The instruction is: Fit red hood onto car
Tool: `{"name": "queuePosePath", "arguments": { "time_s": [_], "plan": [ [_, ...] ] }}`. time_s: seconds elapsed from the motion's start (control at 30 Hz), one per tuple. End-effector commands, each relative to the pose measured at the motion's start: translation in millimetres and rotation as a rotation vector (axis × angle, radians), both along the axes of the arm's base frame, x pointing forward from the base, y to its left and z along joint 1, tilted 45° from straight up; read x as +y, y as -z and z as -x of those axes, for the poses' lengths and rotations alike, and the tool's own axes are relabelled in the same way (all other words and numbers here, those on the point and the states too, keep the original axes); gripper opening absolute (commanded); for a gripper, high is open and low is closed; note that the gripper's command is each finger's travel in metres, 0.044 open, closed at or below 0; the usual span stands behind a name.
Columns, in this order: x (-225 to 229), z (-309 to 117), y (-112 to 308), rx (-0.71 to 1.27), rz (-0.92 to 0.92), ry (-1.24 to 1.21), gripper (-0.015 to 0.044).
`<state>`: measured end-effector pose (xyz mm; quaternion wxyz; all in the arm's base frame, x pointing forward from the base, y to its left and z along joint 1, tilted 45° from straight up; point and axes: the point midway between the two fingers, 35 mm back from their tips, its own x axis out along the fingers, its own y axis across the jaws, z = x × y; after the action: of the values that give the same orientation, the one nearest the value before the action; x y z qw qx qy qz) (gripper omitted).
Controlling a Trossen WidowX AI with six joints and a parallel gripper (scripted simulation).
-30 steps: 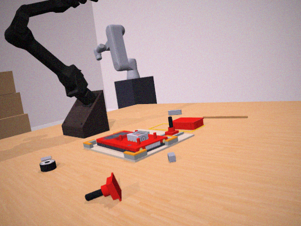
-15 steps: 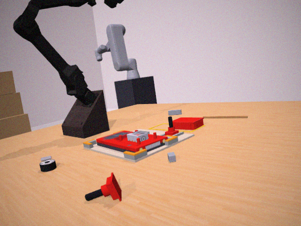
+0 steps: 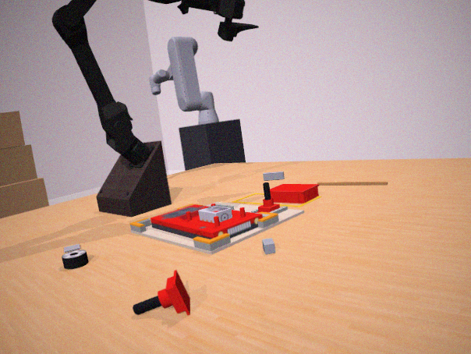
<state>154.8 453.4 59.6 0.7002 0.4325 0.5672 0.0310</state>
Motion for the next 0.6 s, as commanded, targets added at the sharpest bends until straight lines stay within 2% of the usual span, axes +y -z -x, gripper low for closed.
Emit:
{"name": "queuePosePath", "arguments": {
  "time_s": [0.0,0.3,0.57],
  "plan": [
    [-31,-47,36,-0.071,0.22,0.003,0.044],
    [-131,-130,105,-0.091,0.773,-0.106,0.044],
    [-244,-171,149,0.105,1.234,-0.351,0.044]
  ]
}}
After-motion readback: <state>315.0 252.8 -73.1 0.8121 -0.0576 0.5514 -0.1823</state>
